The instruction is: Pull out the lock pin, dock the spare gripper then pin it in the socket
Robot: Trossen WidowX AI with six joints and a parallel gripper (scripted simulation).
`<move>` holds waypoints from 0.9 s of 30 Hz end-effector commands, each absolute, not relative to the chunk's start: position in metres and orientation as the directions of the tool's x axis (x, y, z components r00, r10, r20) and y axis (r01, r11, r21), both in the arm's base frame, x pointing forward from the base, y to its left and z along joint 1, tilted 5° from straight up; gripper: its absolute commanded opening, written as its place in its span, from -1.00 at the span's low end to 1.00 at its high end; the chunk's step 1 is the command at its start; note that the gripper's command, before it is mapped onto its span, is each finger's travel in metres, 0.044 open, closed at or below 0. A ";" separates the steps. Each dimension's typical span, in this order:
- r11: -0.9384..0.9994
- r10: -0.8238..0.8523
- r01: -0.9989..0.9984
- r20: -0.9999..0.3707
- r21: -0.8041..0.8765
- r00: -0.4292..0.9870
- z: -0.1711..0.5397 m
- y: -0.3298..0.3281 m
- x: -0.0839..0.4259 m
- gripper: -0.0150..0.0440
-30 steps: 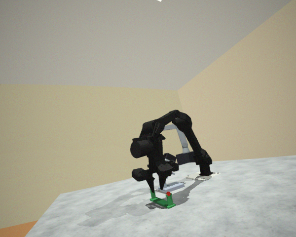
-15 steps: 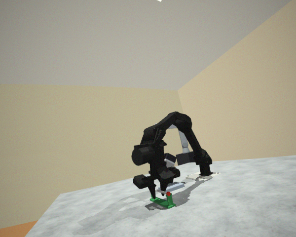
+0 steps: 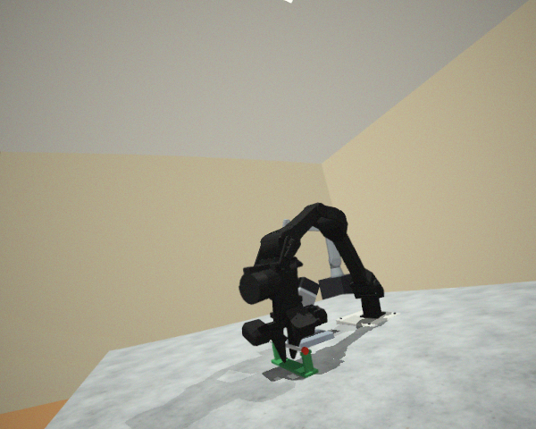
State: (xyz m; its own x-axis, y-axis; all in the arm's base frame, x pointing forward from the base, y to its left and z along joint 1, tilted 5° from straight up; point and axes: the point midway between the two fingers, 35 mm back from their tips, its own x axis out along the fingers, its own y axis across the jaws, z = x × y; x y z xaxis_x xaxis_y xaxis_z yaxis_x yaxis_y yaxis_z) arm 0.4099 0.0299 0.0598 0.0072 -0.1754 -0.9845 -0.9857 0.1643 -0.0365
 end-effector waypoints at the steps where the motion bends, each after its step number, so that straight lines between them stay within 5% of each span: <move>1: 0.170 -0.172 -0.985 -0.985 -0.036 0.006 0.059 0.030 0.410 -0.49; 27: 0.170 -0.172 -0.985 -0.985 -0.036 0.007 0.091 0.028 0.410 -0.49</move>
State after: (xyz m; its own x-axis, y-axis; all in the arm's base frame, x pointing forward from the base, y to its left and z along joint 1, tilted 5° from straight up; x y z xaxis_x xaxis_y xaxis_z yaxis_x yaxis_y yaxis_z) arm 0.4096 0.0282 0.0788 -0.0034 -0.1759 -0.9844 -0.9853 0.1688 -0.0268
